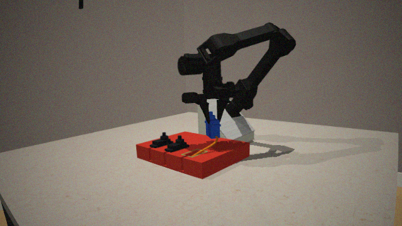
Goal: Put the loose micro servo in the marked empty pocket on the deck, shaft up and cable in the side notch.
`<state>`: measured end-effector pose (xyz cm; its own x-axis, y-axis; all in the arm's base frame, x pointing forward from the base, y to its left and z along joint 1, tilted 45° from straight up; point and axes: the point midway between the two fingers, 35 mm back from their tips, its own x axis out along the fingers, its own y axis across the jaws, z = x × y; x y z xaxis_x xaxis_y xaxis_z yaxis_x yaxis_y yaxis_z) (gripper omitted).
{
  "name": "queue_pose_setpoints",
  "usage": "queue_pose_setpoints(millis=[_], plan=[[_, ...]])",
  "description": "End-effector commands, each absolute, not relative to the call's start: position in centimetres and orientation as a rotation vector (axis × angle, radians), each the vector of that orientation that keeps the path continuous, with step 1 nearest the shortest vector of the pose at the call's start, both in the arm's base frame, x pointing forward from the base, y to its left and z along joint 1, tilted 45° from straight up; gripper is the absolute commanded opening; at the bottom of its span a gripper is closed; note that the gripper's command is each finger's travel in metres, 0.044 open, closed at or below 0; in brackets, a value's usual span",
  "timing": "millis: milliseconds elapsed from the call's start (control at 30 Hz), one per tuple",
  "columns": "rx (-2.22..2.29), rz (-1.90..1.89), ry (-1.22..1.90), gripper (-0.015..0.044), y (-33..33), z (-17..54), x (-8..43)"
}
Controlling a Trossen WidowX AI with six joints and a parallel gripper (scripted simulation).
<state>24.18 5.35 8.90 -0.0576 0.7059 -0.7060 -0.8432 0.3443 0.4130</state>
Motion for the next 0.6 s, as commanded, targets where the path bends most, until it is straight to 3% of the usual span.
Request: queue_pose_setpoints(millis=[0,567], plan=[[-0.156,1.252,1.025,0.0,5.39,9.43,24.43],[0.264,0.933,1.327,0.0,5.38,9.43,24.43]])
